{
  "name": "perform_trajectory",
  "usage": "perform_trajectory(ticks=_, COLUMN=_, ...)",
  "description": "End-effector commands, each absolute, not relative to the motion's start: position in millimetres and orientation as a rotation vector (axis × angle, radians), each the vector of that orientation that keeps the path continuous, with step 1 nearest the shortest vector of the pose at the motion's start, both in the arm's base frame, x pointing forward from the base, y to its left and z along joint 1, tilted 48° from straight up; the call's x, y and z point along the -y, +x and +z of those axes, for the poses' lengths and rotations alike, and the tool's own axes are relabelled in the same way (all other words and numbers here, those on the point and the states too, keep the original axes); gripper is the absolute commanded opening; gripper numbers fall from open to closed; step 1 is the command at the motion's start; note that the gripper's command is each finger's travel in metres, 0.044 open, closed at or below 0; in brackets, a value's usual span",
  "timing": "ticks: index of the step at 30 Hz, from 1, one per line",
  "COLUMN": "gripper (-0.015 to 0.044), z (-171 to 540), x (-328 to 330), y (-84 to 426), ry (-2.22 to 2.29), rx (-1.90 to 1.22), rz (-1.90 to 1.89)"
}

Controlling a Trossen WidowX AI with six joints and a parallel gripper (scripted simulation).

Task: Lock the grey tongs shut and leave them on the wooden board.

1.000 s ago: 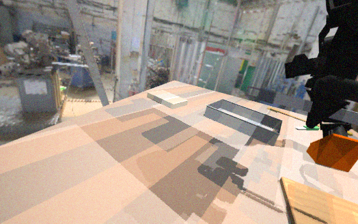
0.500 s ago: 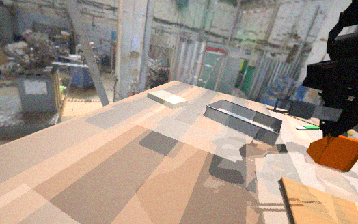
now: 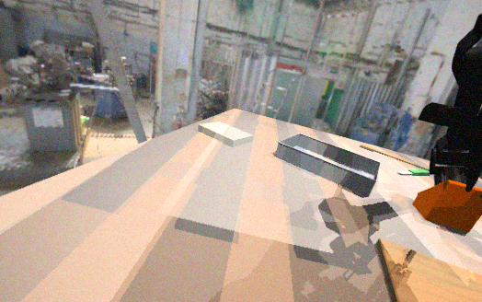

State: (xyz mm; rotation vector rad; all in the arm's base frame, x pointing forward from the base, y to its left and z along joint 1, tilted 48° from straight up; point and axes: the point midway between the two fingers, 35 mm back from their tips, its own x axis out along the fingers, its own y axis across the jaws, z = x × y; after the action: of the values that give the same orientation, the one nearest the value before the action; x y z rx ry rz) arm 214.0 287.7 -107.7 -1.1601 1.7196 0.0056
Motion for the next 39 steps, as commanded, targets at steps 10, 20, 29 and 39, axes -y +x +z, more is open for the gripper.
perform_trajectory(ticks=10, gripper=-0.015, z=-119, x=-302, y=189, ry=-1.499, rx=-1.769, rz=0.447)
perform_trajectory(ticks=20, gripper=-0.015, z=-128, x=-309, y=169, ry=-1.757, rx=-1.758, rz=0.825)
perform_trajectory(ticks=29, gripper=-0.015, z=-136, x=-315, y=151, ry=-1.97, rx=-1.699, rz=1.187)
perform_trajectory(ticks=39, gripper=-0.015, z=-144, x=-320, y=131, ry=-2.178, rx=-1.571, rz=1.613)
